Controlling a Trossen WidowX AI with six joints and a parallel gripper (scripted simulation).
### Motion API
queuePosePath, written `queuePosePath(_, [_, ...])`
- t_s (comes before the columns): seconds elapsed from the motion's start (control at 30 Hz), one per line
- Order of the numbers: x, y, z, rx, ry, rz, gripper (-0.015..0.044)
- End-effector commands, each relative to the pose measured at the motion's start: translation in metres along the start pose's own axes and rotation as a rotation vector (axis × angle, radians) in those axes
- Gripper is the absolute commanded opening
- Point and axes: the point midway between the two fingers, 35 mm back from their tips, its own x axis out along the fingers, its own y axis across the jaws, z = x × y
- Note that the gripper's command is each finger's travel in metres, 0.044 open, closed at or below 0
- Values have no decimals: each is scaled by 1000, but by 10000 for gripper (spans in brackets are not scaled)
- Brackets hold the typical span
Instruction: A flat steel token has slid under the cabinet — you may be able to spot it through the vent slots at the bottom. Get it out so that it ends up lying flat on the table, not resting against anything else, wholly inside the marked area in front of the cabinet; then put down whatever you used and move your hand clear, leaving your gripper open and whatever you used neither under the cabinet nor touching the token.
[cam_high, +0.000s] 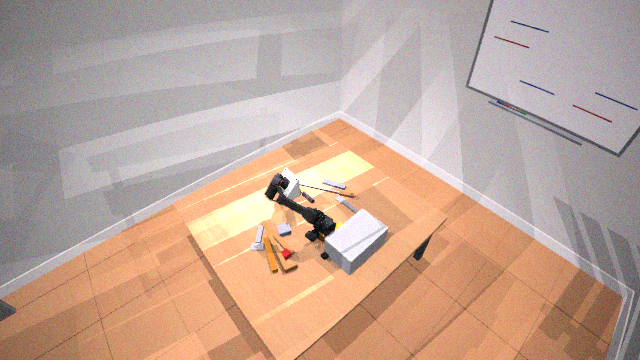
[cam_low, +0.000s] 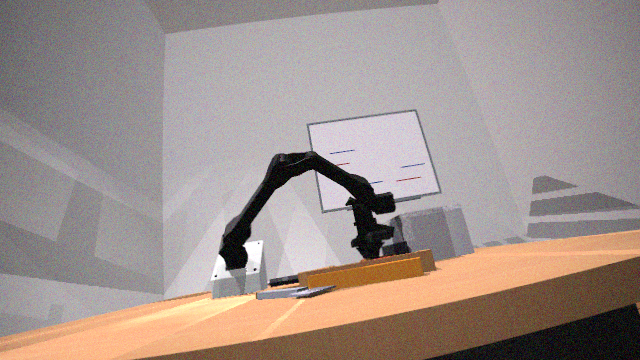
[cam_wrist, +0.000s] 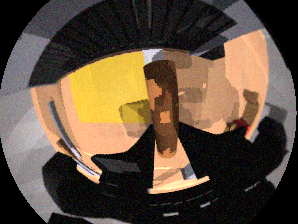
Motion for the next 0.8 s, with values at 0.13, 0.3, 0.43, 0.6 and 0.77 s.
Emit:
queuePosePath(0.13, [1,13,-1,-14,4,1,0])
queuePosePath(0.3, [1,18,-1,-14,4,1,0])
queuePosePath(0.43, [1,21,-1,-14,4,2,0])
queuePosePath(0.6, [1,26,-2,-14,4,2,0])
queuePosePath(0.77, [1,30,-2,-14,4,2,0])
